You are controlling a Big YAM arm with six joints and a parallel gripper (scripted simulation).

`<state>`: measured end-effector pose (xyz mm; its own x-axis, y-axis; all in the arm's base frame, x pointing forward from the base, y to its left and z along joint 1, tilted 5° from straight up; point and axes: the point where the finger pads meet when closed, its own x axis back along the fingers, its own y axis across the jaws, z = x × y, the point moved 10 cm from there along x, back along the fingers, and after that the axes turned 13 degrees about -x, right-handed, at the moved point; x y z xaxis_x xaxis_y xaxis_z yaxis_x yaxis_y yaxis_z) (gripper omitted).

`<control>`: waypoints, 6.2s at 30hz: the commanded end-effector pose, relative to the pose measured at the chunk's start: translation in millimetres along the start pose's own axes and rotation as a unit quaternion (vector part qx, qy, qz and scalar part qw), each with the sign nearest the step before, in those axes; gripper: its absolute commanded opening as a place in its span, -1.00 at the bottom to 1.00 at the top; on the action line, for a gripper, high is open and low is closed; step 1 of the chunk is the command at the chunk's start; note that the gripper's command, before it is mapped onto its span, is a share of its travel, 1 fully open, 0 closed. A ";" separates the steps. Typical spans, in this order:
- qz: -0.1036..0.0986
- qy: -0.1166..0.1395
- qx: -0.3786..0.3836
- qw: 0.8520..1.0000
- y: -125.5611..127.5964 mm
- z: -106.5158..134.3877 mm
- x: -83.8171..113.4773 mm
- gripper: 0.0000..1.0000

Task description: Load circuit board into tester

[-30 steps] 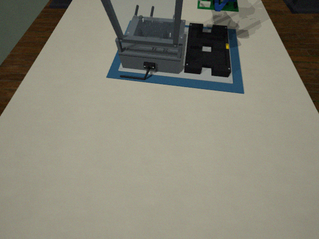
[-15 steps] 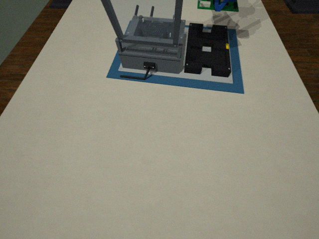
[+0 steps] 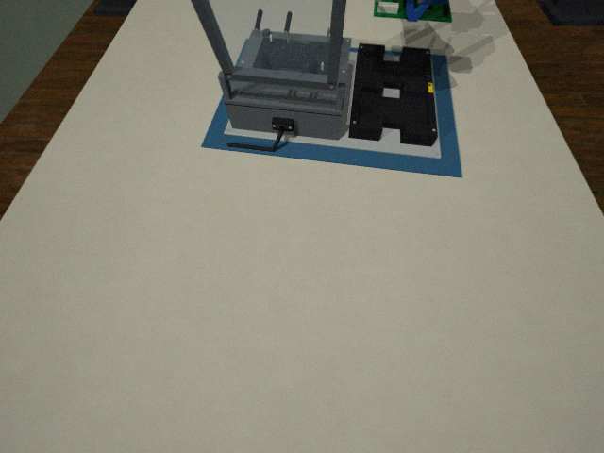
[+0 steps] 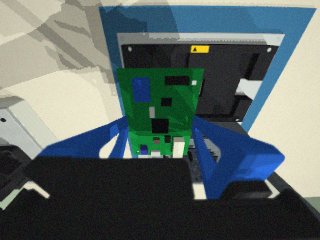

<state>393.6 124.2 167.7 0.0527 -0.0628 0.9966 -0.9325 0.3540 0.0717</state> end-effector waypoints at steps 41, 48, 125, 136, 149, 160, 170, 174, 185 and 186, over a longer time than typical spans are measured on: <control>0.031 -0.025 -0.009 0.999 -18.5 -12.1 27.2 0.45; 0.031 -0.026 -0.016 0.999 -18.5 -12.1 27.2 0.45; 0.016 -0.038 -0.490 0.871 -18.8 -12.2 27.7 0.45; 0.012 -0.039 -0.586 0.809 -18.9 -12.2 27.7 0.45; 0.006 -0.041 -0.707 0.706 -18.9 -12.1 27.7 0.45; 0.001 -0.041 -0.794 0.607 -18.8 -12.0 27.6 0.45; -0.003 -0.040 -0.852 0.522 -18.8 -12.0 27.4 0.45; -0.005 -0.040 -0.877 0.478 -18.8 -11.9 27.4 0.45; -0.009 -0.039 -0.923 0.382 -18.7 -11.9 27.2 0.45; -0.010 -0.039 -0.928 0.372 -18.7 -11.8 27.2 0.45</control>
<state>393.6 124.2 167.7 0.0528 -0.0631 0.9966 0.8850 0.4653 -0.0174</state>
